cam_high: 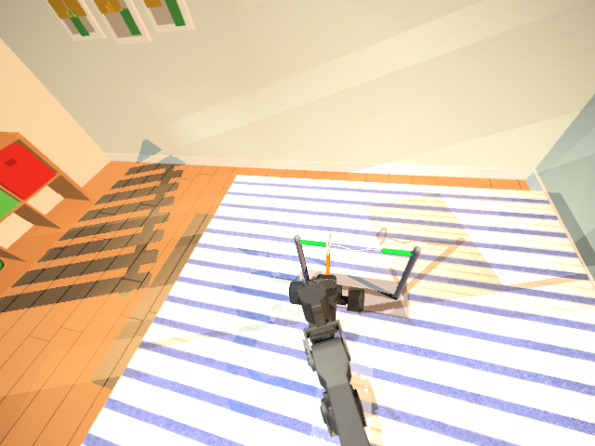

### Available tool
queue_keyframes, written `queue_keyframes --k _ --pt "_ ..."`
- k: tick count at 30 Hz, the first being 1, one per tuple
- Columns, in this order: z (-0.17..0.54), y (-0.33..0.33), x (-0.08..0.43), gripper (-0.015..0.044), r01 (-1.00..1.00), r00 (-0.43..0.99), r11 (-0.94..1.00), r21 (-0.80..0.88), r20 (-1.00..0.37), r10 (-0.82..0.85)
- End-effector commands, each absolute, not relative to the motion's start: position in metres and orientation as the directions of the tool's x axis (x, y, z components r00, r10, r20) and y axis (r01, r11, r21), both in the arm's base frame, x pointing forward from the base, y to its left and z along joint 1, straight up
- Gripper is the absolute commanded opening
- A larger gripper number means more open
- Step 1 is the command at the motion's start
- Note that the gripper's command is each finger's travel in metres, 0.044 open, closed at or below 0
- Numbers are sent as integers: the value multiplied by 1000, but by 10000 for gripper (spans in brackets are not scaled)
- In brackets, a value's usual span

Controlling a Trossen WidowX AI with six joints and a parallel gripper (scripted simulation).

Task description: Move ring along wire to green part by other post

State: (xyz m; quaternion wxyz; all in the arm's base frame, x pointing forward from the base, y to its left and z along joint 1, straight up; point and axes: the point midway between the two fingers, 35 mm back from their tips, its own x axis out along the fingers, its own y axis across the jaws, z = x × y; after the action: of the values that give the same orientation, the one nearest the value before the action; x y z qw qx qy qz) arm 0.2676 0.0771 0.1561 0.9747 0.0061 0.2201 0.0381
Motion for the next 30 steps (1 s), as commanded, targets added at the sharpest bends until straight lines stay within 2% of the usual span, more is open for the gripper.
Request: queue_keyframes --k 1,30 --pt "156 80 268 -150 -74 902 997 22 -425 76" --pt "146 100 268 -150 -93 905 995 30 -414 98"
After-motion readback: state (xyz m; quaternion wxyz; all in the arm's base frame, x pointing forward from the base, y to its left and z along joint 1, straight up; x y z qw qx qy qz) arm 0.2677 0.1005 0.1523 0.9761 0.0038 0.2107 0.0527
